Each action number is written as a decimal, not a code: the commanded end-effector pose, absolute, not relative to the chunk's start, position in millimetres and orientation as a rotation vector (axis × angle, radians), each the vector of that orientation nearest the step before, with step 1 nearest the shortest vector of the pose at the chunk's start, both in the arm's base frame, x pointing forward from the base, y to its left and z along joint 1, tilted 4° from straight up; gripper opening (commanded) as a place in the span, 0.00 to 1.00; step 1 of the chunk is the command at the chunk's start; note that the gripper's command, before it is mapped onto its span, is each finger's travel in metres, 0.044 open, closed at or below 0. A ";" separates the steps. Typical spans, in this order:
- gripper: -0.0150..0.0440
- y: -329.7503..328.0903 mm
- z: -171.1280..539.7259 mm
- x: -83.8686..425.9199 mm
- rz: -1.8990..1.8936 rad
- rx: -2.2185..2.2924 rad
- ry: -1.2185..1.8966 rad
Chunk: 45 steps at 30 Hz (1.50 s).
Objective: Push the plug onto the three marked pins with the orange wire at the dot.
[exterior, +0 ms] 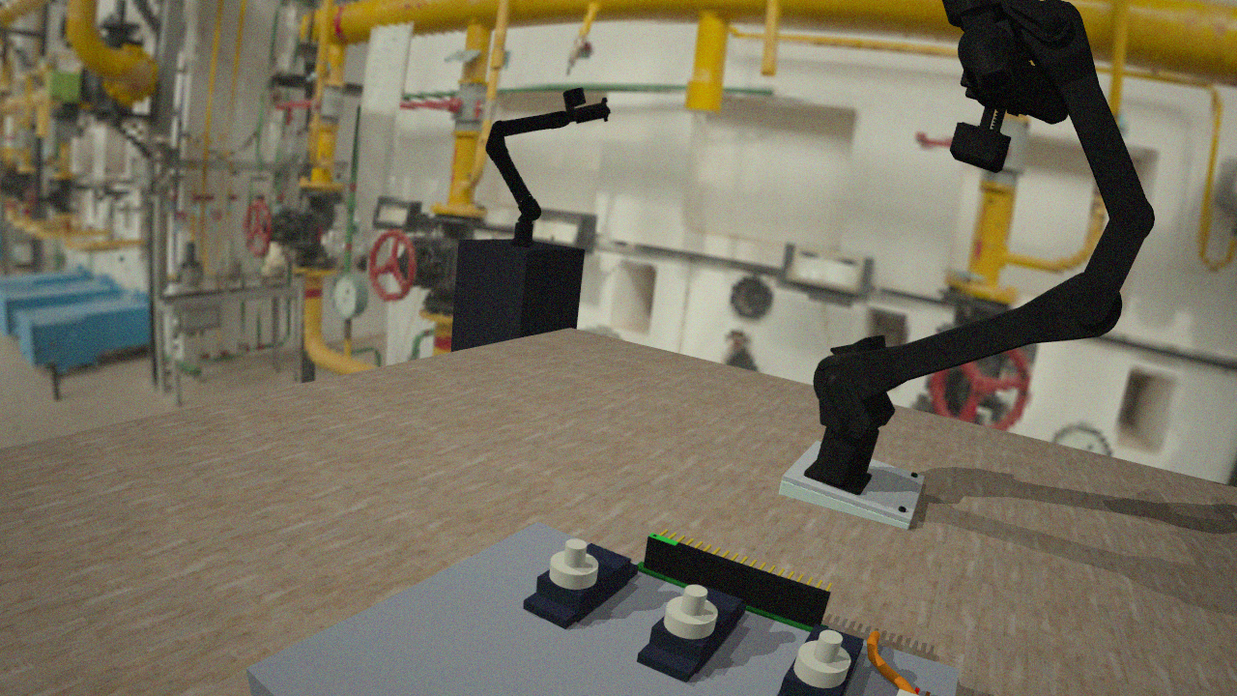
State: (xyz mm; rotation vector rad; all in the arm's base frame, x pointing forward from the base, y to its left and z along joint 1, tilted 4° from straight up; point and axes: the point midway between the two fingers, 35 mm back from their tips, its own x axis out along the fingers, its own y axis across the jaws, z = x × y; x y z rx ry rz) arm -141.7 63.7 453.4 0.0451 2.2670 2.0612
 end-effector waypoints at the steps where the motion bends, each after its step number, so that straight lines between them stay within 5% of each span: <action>1: 0.89 63.3 453.3 -141.8 2.063 0.043 2.267; 11: 0.45 32.0 449.3 -146.5 2.183 -0.124 2.246; 45: 0.45 -137.1 422.3 -93.4 2.930 -1.091 1.991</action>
